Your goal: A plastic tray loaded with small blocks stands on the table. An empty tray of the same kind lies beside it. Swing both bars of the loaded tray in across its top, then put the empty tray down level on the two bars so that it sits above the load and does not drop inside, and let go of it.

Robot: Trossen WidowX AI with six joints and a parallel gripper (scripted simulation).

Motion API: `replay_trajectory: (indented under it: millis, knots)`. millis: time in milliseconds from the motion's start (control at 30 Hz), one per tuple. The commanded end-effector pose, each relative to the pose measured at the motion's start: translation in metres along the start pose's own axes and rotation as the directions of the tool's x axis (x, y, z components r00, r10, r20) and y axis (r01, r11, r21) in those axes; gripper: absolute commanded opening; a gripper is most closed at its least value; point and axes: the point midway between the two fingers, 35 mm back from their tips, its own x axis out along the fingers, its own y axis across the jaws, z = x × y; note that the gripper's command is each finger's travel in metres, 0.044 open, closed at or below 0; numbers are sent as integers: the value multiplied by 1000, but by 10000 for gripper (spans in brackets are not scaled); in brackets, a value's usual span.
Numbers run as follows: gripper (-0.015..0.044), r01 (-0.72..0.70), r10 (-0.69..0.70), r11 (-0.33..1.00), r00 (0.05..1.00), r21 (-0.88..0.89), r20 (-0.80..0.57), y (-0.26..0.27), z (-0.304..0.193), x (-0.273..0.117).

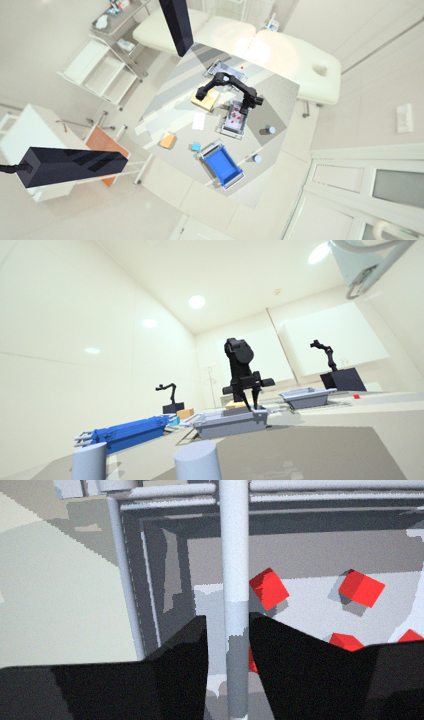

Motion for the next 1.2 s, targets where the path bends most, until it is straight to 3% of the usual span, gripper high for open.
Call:
replay_trajectory:
  millis: [0, 200, 1167]
  knots:
    - [89, -7, 7, 1000, 1000, -8, 7, 2, 2, -14]
    - [89, -7, 7, 1000, 1000, -8, 7, 4, 2, -43]
    - [89, -1, 1, 1000, 1000, -5, 9, 3, 3, -36]
